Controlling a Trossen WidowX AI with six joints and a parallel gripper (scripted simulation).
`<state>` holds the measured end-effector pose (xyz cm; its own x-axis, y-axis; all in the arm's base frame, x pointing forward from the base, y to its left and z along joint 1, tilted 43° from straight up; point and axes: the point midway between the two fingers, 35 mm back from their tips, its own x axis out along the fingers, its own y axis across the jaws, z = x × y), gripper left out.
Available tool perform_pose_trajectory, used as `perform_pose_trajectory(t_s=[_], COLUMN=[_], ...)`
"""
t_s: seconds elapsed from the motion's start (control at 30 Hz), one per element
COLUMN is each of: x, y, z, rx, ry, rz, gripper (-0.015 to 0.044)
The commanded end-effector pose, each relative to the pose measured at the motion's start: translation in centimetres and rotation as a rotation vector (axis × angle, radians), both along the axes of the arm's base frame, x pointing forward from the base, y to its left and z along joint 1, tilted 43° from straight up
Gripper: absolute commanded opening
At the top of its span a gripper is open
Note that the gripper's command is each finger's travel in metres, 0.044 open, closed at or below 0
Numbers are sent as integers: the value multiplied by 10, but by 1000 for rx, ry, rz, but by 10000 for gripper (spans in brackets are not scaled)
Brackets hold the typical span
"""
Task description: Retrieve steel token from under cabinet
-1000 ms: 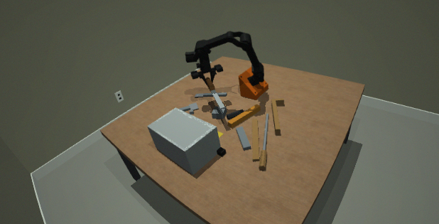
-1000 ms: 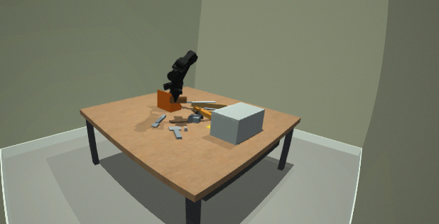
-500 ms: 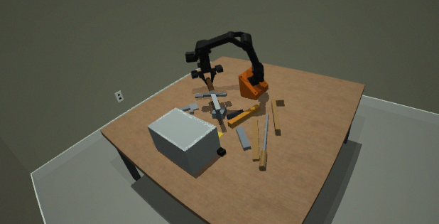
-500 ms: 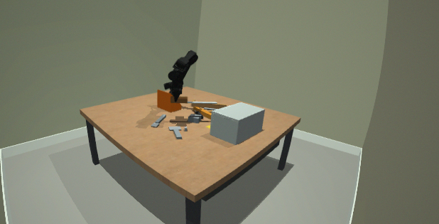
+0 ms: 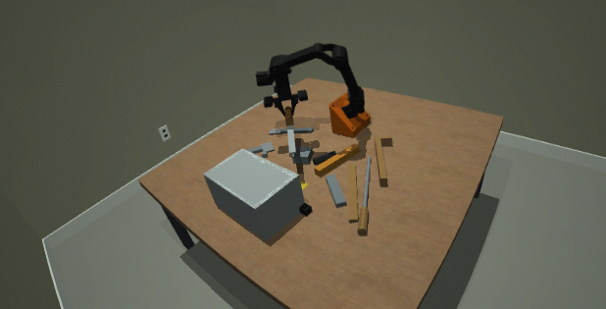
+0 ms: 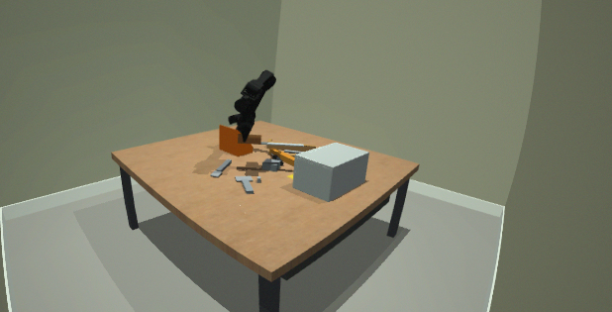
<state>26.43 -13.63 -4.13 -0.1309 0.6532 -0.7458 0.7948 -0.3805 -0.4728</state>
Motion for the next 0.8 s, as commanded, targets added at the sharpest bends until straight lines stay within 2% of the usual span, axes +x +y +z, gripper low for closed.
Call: perform_pose_trajectory(t_s=[0.0, 0.77], x=[0, 0], y=[-1, -1], z=[1, 1], rx=[4, -19], ry=[16, 136], rz=[-36, -172], gripper=[0, 0])
